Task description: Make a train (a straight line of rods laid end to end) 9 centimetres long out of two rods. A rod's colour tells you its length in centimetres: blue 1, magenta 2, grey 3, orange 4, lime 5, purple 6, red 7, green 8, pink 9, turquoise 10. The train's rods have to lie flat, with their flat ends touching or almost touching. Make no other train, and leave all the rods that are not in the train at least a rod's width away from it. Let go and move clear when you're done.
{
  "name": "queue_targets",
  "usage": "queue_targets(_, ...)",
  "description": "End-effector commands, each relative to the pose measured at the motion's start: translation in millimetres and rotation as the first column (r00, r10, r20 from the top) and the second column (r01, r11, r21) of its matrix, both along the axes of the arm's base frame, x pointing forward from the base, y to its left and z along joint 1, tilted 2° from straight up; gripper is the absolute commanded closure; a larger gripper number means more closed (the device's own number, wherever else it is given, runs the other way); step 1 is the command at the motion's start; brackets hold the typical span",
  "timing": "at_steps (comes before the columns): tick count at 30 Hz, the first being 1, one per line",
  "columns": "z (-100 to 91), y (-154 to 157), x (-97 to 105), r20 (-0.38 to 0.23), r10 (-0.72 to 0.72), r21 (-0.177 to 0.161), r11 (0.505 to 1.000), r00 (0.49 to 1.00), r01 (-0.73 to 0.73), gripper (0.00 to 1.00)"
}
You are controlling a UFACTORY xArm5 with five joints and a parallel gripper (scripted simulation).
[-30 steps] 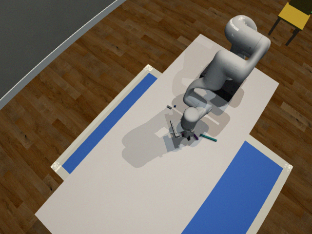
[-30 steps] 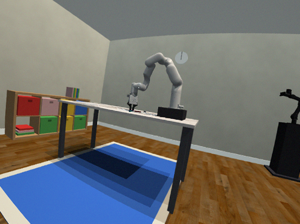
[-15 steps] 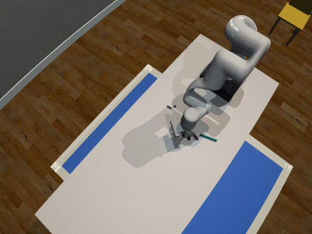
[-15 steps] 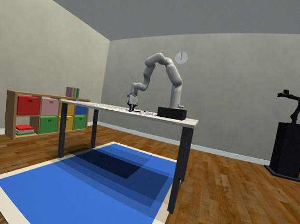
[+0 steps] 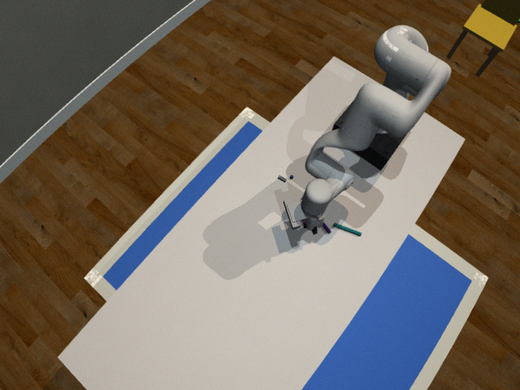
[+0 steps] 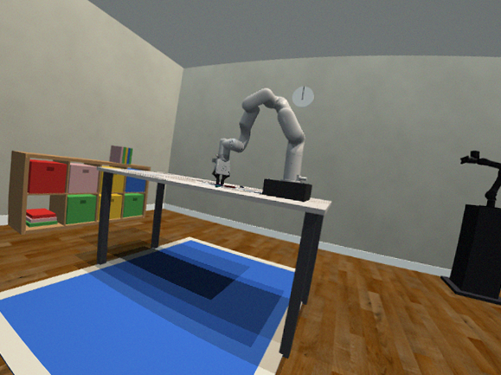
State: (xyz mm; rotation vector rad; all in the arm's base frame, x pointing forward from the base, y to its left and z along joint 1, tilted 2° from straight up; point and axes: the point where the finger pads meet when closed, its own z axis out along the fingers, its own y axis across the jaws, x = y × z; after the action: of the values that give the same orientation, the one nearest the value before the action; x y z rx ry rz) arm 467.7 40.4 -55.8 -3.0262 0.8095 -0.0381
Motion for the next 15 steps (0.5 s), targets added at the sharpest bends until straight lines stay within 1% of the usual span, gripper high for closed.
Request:
queue_targets(1, 1.2, 0.1, 1.4, 0.004, 0.000, 0.000, 1.000, 1.000, 0.000, 0.76)
queue_targets(2, 1.2, 0.1, 1.4, 0.004, 0.000, 0.000, 1.000, 1.000, 0.000, 0.96)
queue_targets(15, 1.2, 0.1, 1.4, 0.004, 0.000, 0.000, 1.000, 1.000, 0.000, 0.96)
